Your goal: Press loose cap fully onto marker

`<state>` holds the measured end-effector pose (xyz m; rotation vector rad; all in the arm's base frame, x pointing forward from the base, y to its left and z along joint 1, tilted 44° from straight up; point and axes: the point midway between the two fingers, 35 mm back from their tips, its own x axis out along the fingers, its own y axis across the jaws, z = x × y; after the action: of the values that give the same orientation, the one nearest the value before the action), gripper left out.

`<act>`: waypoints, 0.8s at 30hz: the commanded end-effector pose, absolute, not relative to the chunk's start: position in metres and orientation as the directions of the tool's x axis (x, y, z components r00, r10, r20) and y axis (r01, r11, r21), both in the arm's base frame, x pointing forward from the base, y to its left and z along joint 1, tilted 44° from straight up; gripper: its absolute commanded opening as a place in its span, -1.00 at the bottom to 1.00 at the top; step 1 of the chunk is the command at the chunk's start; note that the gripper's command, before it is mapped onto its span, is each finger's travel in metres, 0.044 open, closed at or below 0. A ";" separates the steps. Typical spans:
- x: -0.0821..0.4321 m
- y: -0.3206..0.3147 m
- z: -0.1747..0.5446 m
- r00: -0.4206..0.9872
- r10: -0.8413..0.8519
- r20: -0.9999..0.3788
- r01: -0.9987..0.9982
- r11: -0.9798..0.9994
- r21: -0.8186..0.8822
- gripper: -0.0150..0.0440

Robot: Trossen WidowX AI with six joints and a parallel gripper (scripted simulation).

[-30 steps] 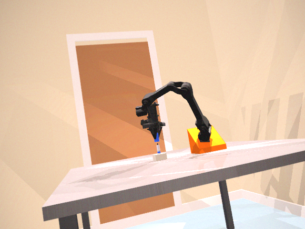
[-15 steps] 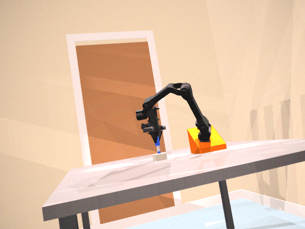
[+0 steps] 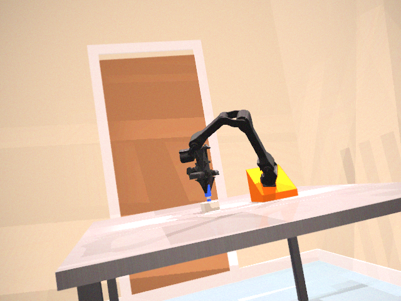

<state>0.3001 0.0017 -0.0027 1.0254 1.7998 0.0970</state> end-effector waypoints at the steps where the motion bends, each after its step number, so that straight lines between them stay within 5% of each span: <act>1: 0.299 0.005 -0.006 -0.118 0.681 -0.723 0.600 0.629 0.494 -0.49; 11: 0.299 0.005 -0.006 -0.118 0.681 -0.723 0.600 0.629 0.494 -0.49; 24: 0.299 0.005 -0.005 -0.121 0.678 -0.725 0.596 0.634 0.494 0.67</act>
<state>0.2988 0.0047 -0.0054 1.0274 1.8013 0.0980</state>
